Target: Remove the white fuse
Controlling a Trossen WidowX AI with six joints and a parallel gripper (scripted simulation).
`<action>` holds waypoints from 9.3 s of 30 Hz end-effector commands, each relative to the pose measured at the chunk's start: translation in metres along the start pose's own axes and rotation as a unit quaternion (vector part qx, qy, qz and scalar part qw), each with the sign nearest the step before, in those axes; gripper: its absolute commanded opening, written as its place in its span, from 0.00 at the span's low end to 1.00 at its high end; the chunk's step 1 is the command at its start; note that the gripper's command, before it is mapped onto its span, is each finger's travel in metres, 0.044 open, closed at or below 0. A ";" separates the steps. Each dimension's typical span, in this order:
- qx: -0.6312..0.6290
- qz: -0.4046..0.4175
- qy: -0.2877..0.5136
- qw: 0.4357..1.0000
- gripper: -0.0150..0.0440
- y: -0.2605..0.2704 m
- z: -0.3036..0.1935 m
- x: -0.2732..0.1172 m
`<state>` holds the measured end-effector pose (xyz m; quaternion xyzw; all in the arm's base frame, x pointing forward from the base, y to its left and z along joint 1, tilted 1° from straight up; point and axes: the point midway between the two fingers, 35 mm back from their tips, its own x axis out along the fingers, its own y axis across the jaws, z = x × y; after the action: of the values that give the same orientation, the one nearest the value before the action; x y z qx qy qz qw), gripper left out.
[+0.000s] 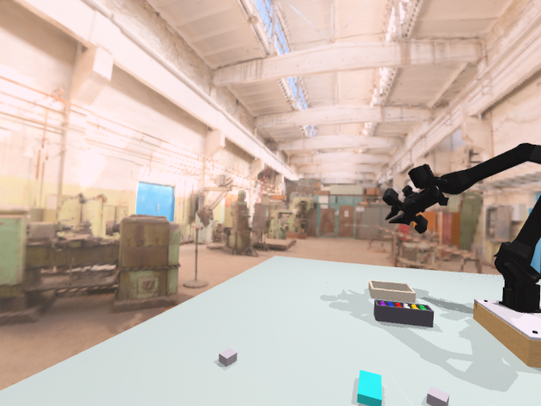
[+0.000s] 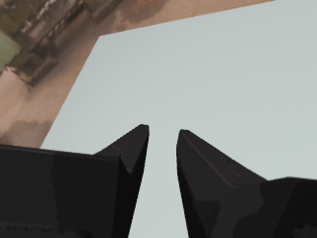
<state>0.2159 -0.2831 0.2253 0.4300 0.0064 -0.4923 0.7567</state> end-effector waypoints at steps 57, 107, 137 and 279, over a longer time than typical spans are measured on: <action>-0.026 -0.353 0.380 0.854 0.38 -0.043 -0.320 -0.084; -0.027 -0.352 0.380 0.855 0.25 -0.044 -0.322 -0.083; -0.026 -0.352 0.380 0.855 0.25 -0.035 -0.312 -0.089; -0.029 -0.352 0.373 0.858 0.81 -0.055 -0.143 0.026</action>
<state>0.2481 -0.2177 0.0875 0.5288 0.4486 -0.5298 0.4883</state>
